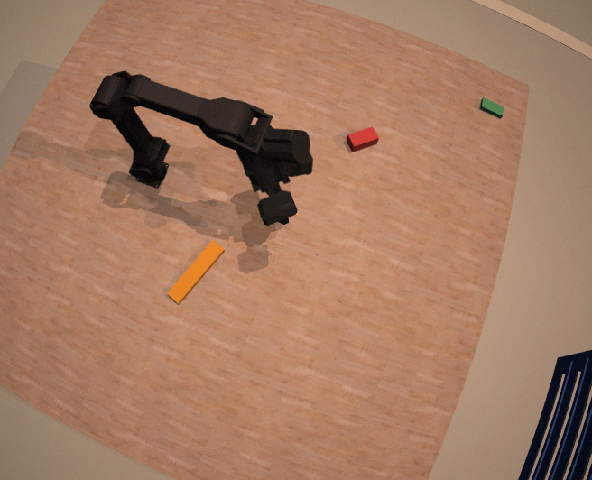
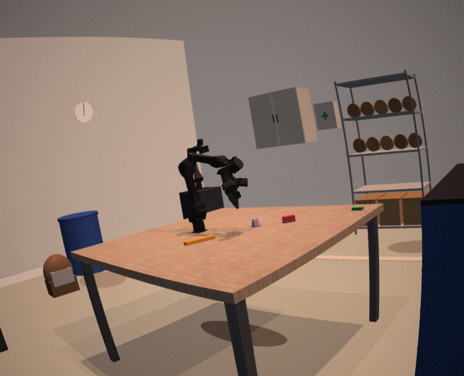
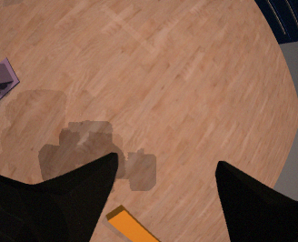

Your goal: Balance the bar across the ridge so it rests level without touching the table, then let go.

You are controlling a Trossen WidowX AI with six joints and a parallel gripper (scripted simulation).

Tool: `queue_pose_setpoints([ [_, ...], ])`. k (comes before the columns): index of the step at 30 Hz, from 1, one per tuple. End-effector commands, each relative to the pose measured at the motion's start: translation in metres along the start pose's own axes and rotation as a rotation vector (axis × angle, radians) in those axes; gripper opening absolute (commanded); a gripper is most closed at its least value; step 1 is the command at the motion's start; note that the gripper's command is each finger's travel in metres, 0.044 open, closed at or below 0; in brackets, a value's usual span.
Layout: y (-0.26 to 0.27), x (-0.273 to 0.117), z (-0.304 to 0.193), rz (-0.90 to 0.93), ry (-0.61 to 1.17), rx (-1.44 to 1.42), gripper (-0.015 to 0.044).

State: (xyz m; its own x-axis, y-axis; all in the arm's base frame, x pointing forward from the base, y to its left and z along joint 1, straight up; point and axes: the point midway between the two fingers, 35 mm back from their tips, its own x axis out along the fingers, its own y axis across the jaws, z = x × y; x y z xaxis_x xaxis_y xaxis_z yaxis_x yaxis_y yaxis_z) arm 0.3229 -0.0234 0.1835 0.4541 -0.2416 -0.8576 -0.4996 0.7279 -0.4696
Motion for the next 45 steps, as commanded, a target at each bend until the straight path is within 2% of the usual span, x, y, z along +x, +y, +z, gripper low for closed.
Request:
queue_pose_setpoints([
  [1, -0.007, 0.006, -0.013, 0.023, 0.03, -0.049, 0.0315],
  [23, -0.037, 0.034, -0.099, 0.201, 0.165, -0.295, 0.0315],
  [45, -0.044, 0.042, -0.188, 0.418, 0.147, -0.488, 0.0315],
])
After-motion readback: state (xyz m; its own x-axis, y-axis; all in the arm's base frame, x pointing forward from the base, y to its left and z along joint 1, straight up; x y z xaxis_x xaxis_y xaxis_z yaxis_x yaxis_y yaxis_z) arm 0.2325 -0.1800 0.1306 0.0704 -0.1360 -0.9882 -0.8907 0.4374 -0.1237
